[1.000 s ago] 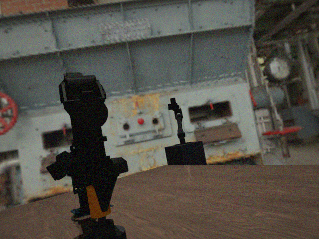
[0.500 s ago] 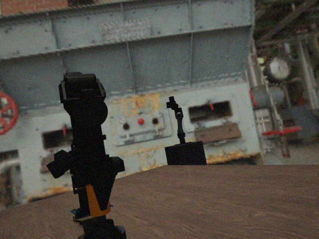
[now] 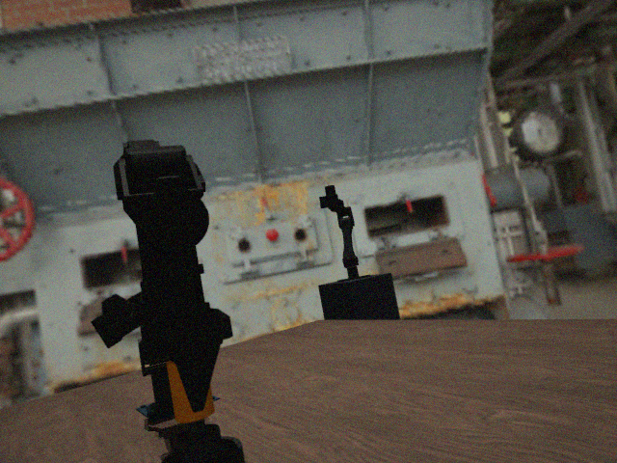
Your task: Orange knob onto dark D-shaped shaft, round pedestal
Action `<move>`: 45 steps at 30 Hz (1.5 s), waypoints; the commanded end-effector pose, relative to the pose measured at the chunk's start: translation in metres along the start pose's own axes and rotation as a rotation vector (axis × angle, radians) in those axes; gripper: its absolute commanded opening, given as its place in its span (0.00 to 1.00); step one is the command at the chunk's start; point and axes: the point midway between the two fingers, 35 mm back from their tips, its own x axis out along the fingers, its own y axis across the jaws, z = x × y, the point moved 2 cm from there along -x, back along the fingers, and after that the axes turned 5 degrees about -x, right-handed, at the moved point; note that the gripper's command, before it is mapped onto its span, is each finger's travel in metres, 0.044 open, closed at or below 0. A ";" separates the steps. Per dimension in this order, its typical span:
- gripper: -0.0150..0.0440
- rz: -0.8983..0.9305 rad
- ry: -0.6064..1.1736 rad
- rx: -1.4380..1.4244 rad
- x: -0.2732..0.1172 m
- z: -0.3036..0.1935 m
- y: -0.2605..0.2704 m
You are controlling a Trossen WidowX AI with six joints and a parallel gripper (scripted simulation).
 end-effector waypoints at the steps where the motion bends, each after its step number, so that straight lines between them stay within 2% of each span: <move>1: 0.25 0.002 -0.001 0.004 0.000 0.000 0.000; 20: 0.25 0.002 -0.001 0.004 -0.004 0.000 0.001; 28: 0.25 0.002 -0.001 0.214 -0.002 0.000 0.000; 45: 0.25 0.002 -0.001 0.214 0.003 0.000 0.001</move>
